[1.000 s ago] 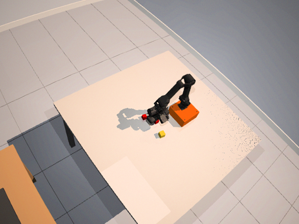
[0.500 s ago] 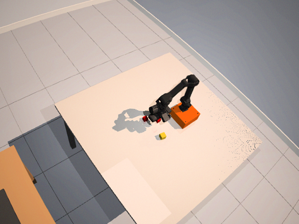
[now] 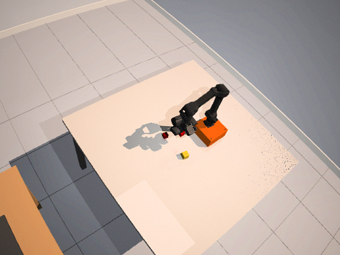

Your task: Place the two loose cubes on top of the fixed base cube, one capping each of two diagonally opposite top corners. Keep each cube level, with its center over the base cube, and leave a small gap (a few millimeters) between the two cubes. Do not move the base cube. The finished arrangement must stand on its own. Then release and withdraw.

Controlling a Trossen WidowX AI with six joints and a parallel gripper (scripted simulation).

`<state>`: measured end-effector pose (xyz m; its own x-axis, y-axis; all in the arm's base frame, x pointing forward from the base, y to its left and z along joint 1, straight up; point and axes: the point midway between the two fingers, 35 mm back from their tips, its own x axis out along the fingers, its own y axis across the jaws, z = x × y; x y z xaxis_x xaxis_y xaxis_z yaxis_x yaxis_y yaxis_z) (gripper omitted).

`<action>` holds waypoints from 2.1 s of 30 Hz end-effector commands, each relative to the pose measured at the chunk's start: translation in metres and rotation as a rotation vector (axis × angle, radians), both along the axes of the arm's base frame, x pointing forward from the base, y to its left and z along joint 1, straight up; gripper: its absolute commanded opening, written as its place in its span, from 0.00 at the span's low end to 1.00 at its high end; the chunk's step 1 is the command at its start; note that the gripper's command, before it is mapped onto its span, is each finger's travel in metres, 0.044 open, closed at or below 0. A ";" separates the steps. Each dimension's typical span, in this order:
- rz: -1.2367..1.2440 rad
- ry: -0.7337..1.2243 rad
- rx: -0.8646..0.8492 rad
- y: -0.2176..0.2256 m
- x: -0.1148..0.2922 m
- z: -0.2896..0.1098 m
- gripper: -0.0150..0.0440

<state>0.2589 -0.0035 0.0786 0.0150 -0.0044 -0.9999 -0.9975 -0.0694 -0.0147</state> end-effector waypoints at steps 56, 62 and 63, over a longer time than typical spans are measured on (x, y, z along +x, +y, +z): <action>-1.752 -0.004 0.038 0.067 0.030 -0.020 0.43; -1.936 -0.003 0.041 0.074 0.032 -0.023 0.43; -1.966 -0.003 0.042 0.076 0.033 -0.024 0.43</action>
<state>0.2889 0.0670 0.0561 0.0176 0.0007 -0.9998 0.2422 0.9702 0.0049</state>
